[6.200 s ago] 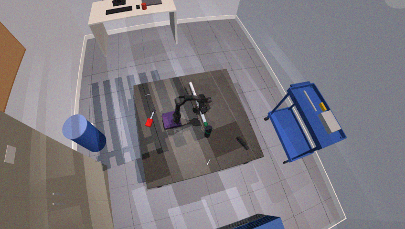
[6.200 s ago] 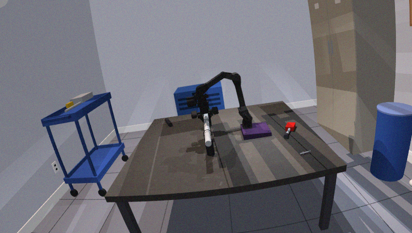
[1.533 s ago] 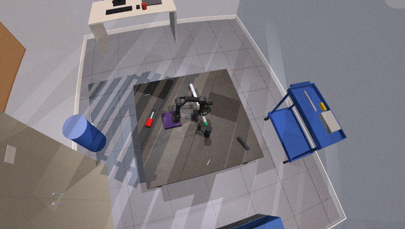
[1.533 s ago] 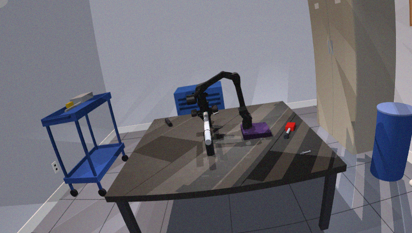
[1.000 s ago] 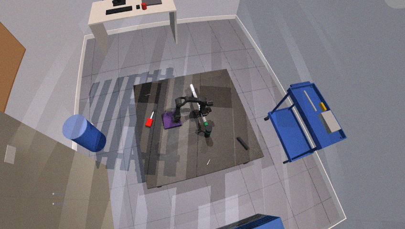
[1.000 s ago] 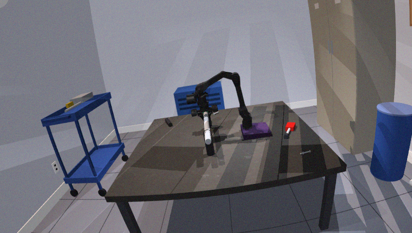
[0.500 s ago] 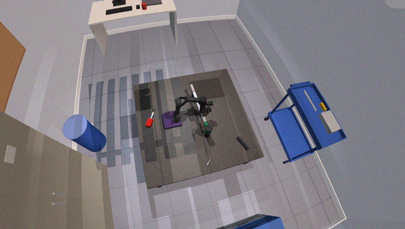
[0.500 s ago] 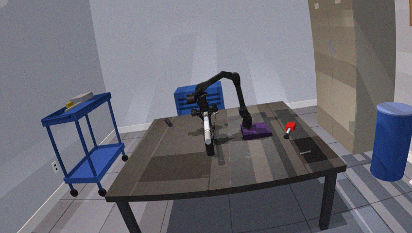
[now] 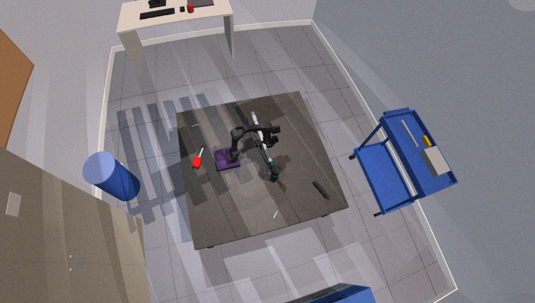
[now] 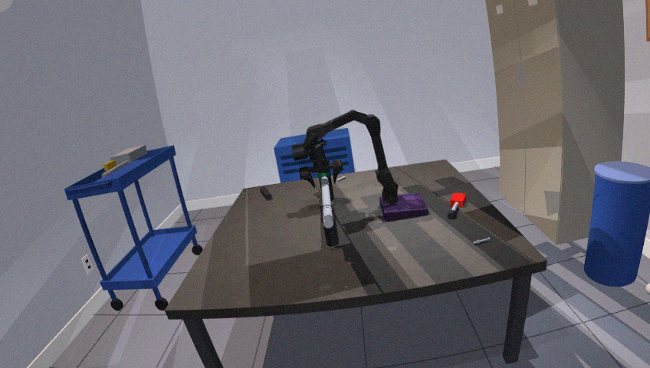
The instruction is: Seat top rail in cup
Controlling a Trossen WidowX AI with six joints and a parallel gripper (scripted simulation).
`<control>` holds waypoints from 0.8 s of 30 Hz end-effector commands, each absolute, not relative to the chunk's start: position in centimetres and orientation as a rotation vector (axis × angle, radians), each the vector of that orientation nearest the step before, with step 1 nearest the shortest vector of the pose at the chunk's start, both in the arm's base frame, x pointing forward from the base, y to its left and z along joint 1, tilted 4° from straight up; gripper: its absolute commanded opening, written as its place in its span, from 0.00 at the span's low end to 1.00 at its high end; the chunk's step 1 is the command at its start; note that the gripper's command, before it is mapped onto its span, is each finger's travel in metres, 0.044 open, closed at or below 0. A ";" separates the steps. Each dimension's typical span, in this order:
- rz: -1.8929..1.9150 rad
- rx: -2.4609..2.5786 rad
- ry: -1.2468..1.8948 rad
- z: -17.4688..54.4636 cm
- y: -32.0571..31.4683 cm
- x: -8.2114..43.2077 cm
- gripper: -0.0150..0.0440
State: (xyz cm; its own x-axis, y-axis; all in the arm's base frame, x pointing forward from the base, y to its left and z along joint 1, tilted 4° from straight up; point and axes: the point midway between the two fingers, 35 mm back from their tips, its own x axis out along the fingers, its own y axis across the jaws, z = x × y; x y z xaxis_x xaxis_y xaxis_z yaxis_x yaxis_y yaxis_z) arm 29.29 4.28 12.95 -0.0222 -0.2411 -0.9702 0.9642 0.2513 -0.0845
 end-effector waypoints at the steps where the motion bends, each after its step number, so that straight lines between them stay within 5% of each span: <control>1: -1.159 0.829 1.182 13.6 4.7 29.1 1.00; 24: -1.157 0.819 1.185 18.0 5.5 28.8 1.00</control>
State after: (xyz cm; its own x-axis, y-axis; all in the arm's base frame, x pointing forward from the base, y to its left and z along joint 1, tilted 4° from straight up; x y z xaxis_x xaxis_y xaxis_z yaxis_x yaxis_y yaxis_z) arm 28.85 5.43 17.99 -0.0179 -0.2433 -0.9698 0.9633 0.2555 -0.0818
